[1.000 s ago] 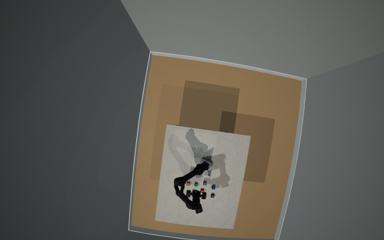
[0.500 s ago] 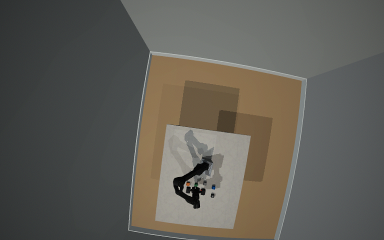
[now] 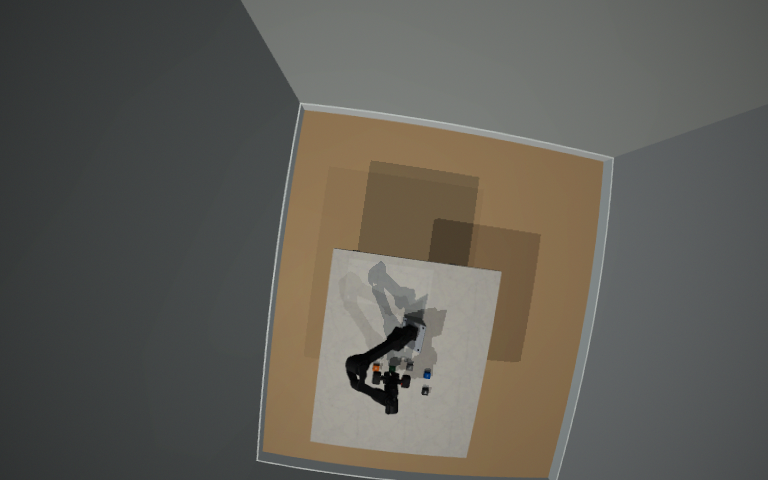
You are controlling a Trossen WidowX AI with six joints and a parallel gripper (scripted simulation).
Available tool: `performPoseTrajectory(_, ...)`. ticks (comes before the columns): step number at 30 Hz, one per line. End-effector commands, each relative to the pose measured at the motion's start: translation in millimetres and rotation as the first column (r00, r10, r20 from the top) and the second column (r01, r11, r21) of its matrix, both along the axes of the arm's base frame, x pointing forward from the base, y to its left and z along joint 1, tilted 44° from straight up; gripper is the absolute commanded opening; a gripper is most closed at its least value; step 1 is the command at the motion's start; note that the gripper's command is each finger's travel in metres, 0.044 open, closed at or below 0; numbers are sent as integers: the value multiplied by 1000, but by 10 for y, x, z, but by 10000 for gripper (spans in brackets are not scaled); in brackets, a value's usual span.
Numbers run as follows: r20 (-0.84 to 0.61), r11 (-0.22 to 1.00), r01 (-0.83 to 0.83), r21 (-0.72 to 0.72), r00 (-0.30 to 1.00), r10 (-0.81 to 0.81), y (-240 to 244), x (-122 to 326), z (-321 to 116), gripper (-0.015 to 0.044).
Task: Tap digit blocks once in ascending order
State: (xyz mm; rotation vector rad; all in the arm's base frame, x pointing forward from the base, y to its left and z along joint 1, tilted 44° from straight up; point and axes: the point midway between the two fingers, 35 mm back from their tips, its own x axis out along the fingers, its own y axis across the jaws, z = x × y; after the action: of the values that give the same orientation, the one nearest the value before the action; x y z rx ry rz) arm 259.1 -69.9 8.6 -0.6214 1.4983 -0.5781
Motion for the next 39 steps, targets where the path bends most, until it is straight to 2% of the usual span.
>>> performPoseTrajectory(1,-4,1000,-3,-3,1000,3,-20,-6,-20,20)
performPoseTrajectory(11,-4,1000,-3,-1,1000,3,210,0,211,20)
performPoseTrajectory(17,-6,1000,-3,2,1000,3,739,2,752,20)
performPoseTrajectory(23,-6,1000,-3,1,1000,3,757,-2,773,20)
performPoseTrajectory(31,-5,1000,-3,-2,1000,3,193,83,1318,20)
performPoseTrajectory(36,-5,1000,-3,-1,1000,3,175,87,1297,20)
performPoseTrajectory(39,-4,1000,-3,2,1000,3,-85,113,1017,20)
